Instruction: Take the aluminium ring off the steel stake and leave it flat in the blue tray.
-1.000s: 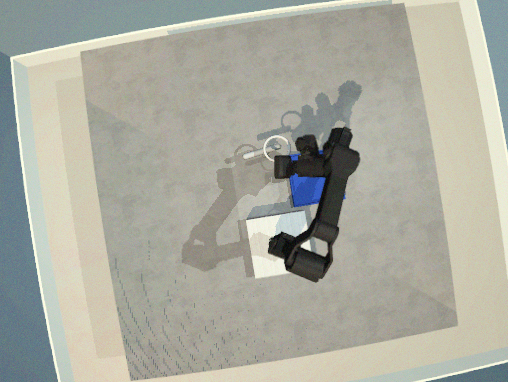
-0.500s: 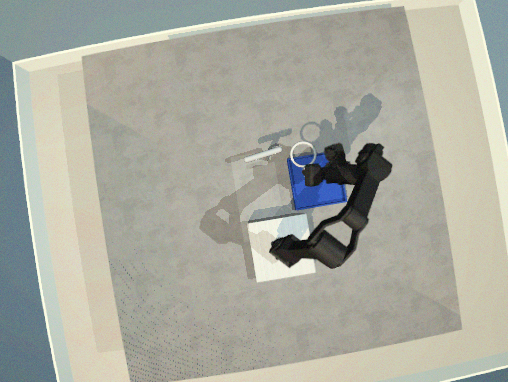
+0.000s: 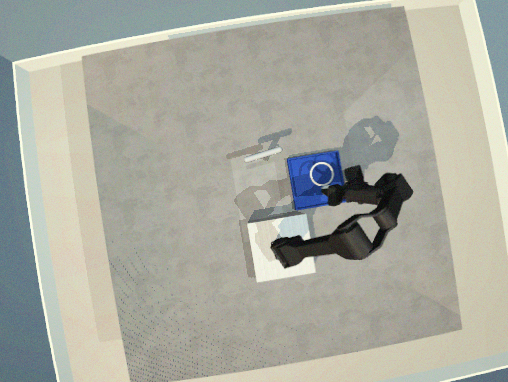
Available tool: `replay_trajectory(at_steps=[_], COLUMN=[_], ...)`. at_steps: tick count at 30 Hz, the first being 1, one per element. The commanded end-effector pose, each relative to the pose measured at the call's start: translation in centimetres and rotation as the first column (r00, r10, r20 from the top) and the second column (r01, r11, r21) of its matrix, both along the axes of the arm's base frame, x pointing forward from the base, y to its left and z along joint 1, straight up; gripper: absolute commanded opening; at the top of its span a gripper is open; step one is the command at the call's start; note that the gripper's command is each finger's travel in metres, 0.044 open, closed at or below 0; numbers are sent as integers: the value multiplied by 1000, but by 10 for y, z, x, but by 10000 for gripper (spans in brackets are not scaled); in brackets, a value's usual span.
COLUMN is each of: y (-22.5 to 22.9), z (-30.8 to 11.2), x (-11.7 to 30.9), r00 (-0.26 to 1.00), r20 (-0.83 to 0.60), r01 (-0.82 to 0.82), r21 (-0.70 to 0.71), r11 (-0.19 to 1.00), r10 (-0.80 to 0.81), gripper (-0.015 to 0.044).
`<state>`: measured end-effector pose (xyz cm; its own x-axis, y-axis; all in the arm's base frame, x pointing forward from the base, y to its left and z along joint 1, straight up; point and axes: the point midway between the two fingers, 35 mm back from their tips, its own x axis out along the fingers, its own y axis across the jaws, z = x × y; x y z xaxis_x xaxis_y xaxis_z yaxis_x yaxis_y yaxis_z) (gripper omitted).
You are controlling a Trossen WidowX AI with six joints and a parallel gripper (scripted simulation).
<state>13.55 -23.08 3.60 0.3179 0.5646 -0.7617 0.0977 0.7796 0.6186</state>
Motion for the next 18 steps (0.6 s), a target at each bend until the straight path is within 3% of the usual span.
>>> replay_trajectory(at_steps=[1,5,18], y=[1,1,1], z=[-19,-23,-19], x=[-2,-2,-2], r00=[1000,1000,1000], r20=[-1,-1,-6], r01=[-6,-6,-1], r21=[8,9,14], r11=[1000,1000,1000], r10=[6,6,1], gripper=[0,0,341])
